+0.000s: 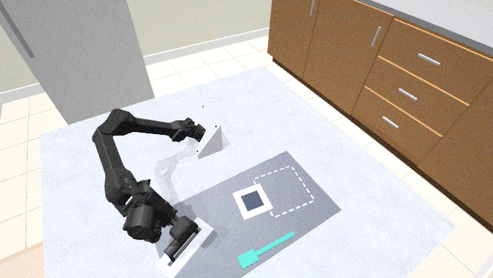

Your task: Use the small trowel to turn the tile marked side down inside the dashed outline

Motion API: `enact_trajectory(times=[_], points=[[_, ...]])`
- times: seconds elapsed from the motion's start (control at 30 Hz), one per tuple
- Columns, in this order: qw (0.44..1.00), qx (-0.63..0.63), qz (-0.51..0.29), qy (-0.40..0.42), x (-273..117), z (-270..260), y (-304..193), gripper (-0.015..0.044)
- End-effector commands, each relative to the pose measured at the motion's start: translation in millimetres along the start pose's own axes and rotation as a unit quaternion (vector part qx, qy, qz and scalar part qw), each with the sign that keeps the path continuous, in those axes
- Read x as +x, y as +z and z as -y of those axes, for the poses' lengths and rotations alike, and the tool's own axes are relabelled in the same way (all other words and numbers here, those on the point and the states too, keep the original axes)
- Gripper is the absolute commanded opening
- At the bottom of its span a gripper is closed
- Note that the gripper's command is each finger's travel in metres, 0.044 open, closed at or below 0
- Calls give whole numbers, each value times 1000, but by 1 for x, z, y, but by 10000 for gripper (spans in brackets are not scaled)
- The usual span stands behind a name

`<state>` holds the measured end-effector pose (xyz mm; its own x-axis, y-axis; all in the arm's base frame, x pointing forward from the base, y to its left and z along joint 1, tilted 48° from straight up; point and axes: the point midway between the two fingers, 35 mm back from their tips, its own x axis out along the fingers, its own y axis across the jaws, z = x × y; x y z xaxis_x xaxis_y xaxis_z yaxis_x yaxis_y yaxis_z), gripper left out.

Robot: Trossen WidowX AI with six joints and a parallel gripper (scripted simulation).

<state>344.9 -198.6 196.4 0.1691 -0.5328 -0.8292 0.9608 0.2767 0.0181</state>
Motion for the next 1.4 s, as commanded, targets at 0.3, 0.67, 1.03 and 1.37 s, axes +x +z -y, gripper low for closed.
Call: enact_trajectory(times=[0.3, 0.67, 1.03, 1.37], points=[[982, -47, 26, 181, 0, 20, -6, 300], [967, -60, 68, 239, -2, 29, -4, 300], [967, -60, 68, 238, 13, 20, -1, 300], [967, -60, 67, 238, 27, 13, 0, 300]])
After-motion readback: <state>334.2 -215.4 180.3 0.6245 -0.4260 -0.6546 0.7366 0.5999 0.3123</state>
